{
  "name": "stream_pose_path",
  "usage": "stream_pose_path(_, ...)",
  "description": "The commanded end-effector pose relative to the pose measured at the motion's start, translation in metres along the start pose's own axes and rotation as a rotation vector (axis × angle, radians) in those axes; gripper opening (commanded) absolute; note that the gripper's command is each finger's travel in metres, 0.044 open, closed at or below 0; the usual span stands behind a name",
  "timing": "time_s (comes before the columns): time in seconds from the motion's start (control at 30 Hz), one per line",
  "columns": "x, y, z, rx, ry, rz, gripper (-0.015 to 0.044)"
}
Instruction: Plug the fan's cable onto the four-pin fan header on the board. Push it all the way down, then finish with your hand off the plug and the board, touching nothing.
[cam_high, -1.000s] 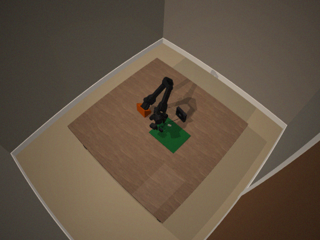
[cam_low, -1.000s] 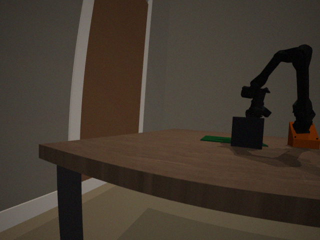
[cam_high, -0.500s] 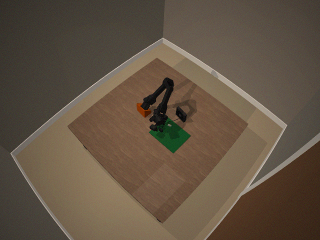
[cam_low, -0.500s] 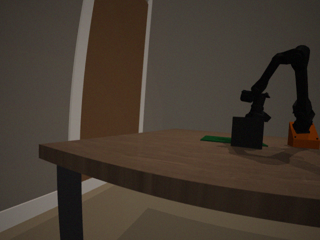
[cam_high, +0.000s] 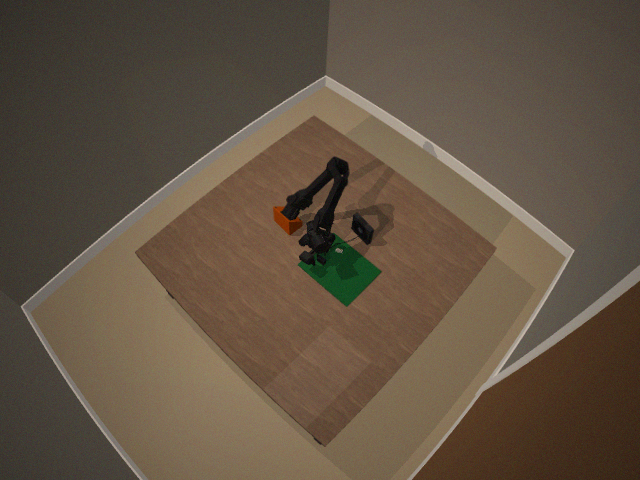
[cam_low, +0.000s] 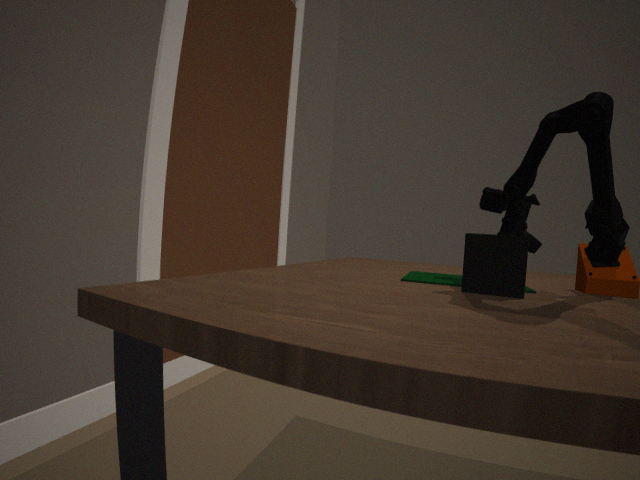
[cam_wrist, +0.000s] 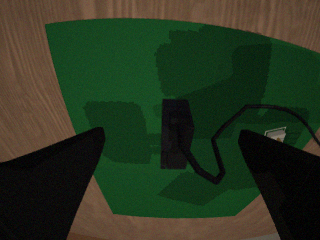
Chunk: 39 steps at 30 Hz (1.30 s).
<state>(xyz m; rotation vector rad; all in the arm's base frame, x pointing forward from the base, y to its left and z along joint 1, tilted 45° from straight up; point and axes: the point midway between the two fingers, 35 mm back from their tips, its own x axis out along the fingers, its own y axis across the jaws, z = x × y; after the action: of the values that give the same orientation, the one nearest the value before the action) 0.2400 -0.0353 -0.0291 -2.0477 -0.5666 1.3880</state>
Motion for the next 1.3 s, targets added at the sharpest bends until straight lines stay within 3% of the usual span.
stream_pose_path(0.0,0.0044,-0.0012,0.0033,0.010,-0.005,-0.009,0.0440)
stream_pose_path(0.1,0.0044,-0.0012,0.0033,0.010,-0.005,-0.009,0.0440)
stream_pose_path(0.4,0.0025,-0.0002,0.0014,0.002,-0.002,-0.002,0.0204)
stream_pose_path(1.17,0.0025,-0.0002,0.0014,0.002,-0.002,-0.002,0.0050)
stream_pose_path(1.27,-0.0013,0.0006,-0.0003,0.002,-0.003,0.000,0.0000)
